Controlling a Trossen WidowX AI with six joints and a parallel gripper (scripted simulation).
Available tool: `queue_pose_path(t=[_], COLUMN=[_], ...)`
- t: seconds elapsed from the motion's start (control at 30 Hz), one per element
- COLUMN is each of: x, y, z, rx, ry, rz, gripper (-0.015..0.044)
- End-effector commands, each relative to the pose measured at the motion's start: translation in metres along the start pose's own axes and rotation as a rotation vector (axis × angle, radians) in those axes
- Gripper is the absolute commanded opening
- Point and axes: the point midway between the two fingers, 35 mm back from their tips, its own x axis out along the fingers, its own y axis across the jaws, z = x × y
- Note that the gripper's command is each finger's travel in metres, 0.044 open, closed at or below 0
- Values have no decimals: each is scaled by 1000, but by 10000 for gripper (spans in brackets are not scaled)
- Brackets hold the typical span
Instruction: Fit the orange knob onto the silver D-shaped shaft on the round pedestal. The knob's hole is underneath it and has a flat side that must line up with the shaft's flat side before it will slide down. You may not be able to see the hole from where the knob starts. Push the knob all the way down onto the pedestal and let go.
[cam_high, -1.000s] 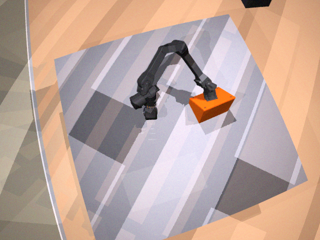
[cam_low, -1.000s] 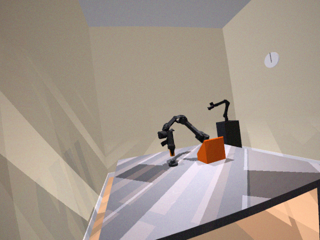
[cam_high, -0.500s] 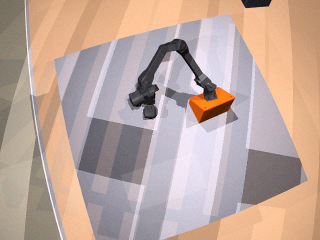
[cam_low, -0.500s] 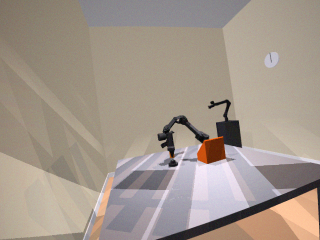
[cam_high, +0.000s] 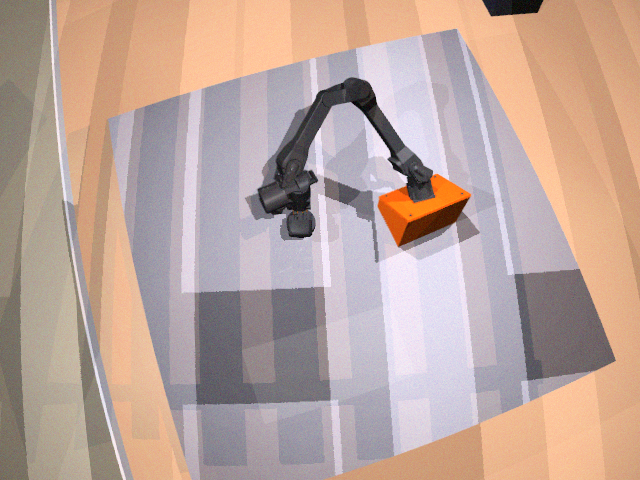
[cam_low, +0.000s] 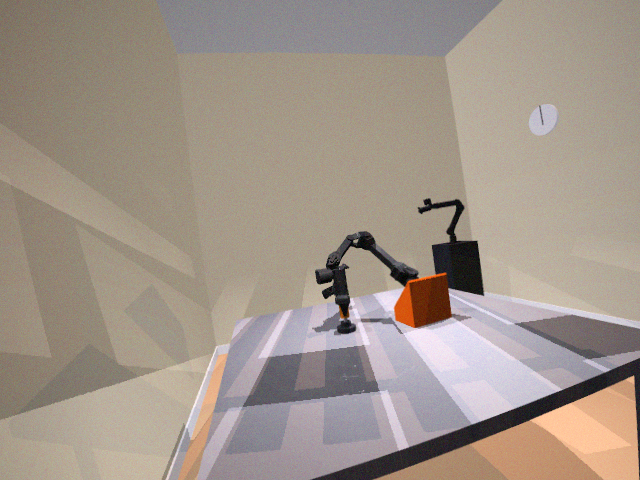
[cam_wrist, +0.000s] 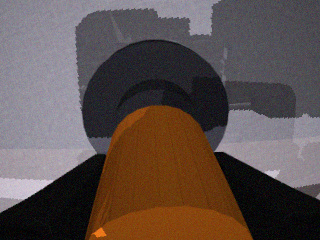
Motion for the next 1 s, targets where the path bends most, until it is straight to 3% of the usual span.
queue_pose_path(t=[0.0,0.63,0.97], x=[1,-3,0], y=[-1,0,0], z=[0,0,0], rx=[-4,-4,-213], ry=[-3,-2,-2], rz=[-4,-4,-4], gripper=[0,0,0])
